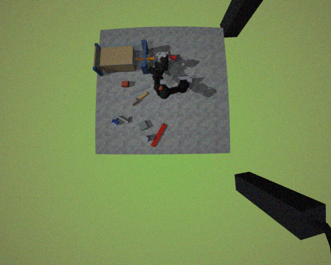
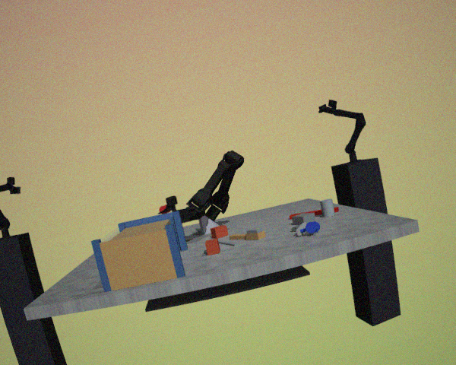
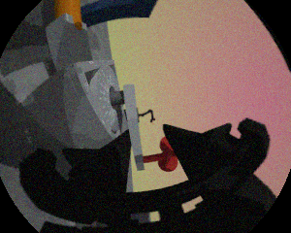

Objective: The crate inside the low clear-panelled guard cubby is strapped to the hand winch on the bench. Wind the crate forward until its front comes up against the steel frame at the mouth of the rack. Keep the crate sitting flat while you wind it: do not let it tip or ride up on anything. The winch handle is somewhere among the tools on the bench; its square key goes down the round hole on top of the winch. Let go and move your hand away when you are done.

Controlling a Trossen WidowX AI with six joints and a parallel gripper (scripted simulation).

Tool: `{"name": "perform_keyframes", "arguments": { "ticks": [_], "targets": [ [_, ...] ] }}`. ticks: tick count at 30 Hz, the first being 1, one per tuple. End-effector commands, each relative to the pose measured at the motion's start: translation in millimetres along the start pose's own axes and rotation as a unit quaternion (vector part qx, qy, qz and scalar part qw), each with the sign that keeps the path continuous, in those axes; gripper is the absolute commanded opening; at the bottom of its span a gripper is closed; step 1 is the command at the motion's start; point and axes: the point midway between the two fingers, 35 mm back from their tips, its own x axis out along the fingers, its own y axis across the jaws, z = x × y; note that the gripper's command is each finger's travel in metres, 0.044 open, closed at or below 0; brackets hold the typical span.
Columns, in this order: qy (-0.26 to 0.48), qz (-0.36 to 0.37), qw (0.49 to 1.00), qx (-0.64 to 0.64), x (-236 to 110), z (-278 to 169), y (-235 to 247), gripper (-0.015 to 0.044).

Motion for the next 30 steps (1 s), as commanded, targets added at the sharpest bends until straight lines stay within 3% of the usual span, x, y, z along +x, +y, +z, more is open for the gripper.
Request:
{"name": "perform_keyframes", "arguments": {
  "ticks": [1,30],
  "targets": [
    [-0.002,0.008,1.000,0.002,0.4,1.6,3.4,0.0240],
    [0.000,0.000,1.000,0.000,0.0,-3.5,-7.2,0.0240]
  ]
}}
